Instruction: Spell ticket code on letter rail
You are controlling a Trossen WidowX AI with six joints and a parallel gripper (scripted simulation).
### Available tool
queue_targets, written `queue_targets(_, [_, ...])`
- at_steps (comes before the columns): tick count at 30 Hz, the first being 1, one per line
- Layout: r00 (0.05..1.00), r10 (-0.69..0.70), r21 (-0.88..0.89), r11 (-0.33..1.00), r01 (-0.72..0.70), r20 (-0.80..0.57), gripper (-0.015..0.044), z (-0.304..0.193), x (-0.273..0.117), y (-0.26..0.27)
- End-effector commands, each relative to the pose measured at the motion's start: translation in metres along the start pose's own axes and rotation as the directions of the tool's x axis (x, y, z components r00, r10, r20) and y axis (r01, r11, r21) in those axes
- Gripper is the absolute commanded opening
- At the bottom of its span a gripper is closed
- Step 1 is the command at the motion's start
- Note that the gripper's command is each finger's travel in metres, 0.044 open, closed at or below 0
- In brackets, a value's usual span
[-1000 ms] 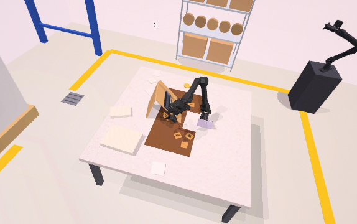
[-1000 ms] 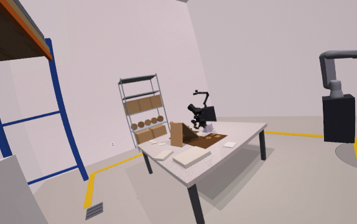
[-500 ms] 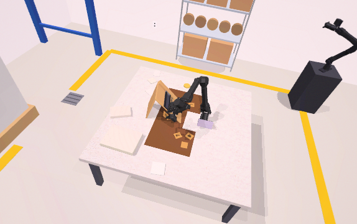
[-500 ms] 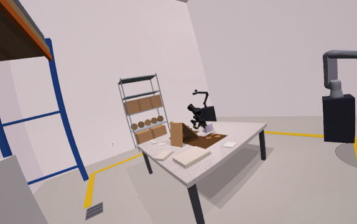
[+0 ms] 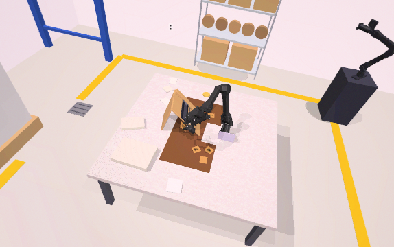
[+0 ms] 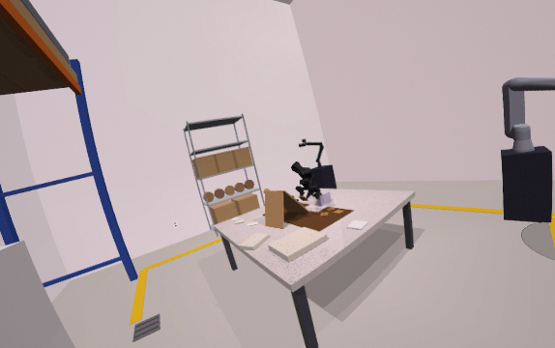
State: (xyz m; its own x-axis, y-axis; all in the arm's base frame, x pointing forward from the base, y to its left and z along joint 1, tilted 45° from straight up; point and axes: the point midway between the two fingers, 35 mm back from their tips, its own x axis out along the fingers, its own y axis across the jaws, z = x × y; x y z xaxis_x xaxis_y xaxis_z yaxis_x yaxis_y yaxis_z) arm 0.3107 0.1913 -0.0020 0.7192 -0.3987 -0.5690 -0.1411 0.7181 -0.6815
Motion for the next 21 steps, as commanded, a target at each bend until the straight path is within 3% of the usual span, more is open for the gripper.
queue_targets(1, [1.0,0.002,-0.003,1.0,-0.002,0.001,0.0,0.0,0.0,-0.002])
queue_targets(21, [1.0,0.002,-0.003,1.0,-0.002,0.001,0.0,0.0,0.0,-0.012])
